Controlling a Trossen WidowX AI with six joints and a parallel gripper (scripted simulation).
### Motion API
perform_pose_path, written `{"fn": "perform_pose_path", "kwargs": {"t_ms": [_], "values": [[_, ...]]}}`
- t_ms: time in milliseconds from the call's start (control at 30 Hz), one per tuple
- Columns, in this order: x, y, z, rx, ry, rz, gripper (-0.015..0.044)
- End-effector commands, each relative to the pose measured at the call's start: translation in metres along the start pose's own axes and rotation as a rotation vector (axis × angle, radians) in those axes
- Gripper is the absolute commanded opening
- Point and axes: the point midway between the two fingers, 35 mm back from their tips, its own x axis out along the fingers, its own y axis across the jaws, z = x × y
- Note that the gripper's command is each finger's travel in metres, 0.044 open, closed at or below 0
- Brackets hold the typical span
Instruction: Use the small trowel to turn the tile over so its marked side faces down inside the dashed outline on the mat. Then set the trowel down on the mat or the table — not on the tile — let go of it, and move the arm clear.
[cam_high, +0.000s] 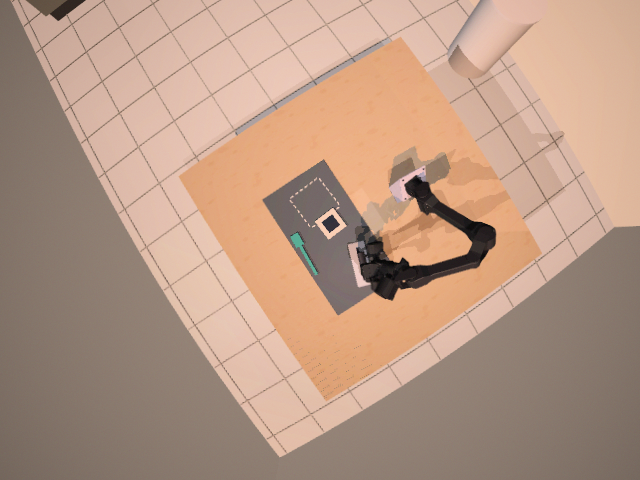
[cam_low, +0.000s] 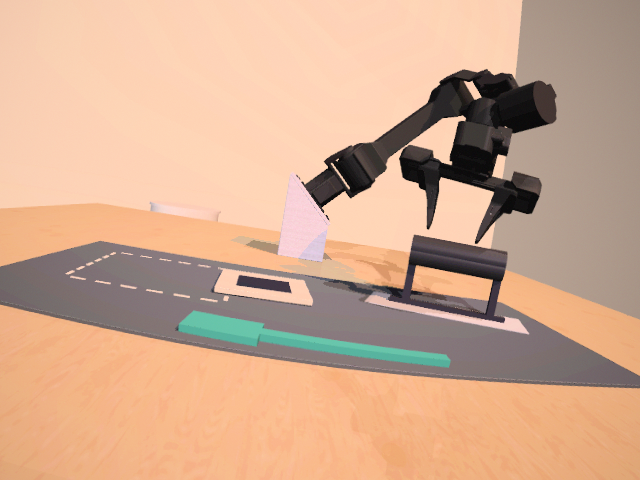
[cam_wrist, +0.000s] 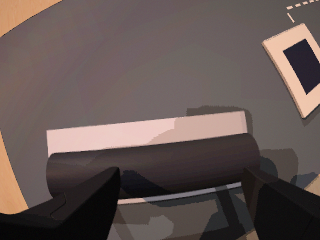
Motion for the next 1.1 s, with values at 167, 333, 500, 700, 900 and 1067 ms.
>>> {"fn": "perform_pose_path", "kwargs": {"t_ms": [167,333,500,700,900,1067], "values": [[0.002,-0.003,-0.009,-0.319,-0.087,-0.008,0.0300],[0.004,-0.005,-0.012,-0.481,-0.134,-0.018,0.0300],[0.006,-0.006,-0.015,-0.643,-0.181,-0.033,0.0300],[0.007,-0.007,-0.019,-0.836,-0.240,-0.057,0.0300],[0.008,-0.009,-0.022,-1.024,-0.301,-0.090,0.0300],[0.008,-0.010,-0.025,-1.177,-0.352,-0.124,0.0300]]}}
